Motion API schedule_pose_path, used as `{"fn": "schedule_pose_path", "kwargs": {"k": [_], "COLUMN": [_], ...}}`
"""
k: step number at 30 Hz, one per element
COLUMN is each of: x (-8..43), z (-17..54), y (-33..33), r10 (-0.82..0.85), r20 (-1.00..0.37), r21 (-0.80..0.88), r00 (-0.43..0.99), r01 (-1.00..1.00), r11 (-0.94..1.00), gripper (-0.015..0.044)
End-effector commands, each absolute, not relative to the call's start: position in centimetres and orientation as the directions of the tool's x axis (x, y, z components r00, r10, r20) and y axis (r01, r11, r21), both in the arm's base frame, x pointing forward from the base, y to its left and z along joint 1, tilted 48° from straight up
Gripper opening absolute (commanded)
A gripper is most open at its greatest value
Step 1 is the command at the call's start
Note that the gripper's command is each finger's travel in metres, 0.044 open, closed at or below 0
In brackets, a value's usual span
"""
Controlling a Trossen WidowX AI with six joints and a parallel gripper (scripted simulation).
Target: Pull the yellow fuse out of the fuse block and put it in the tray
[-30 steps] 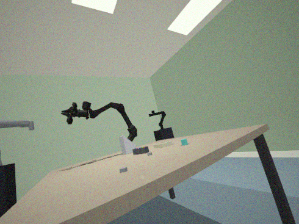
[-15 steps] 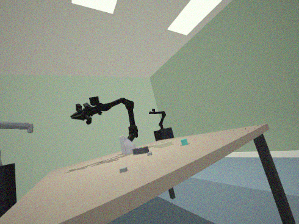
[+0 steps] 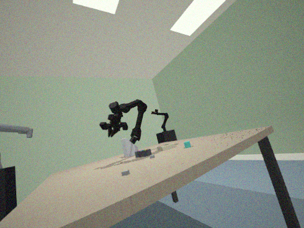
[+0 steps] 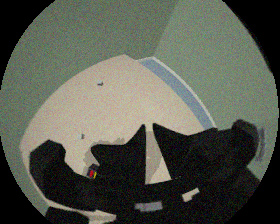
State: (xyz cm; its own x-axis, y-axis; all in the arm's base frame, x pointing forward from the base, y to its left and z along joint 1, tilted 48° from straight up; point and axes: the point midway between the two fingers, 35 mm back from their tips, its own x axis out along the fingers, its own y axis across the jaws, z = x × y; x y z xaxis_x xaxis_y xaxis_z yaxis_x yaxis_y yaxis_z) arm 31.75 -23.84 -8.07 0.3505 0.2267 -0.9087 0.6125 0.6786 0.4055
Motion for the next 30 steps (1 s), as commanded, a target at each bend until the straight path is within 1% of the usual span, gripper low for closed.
{"fn": "schedule_pose_path", "kwargs": {"k": [1, 5, 9, 11, 30], "x": [32.1, 31.6, 30.3, 29.7, 30.0], "z": [-6.1, -3.6, -0.7, 0.2, 0.3], "y": [-16.6, -10.1, -4.2, -2.4, -1.3], "r10": [0.419, 0.575, 0.7, 0.733, 0.737], "r20": [-0.864, -0.797, -0.71, -0.679, -0.675], "r21": [0.485, 0.48, 0.394, 0.351, 0.345], "r00": [0.278, 0.186, 0.078, 0.043, 0.039], "r01": [0.685, 0.773, 0.868, 0.896, 0.899], "r11": [0.544, 0.415, 0.302, 0.273, 0.269], "gripper": [0.0062, 0.0062, 0.0062, 0.0062, 0.0062]}}
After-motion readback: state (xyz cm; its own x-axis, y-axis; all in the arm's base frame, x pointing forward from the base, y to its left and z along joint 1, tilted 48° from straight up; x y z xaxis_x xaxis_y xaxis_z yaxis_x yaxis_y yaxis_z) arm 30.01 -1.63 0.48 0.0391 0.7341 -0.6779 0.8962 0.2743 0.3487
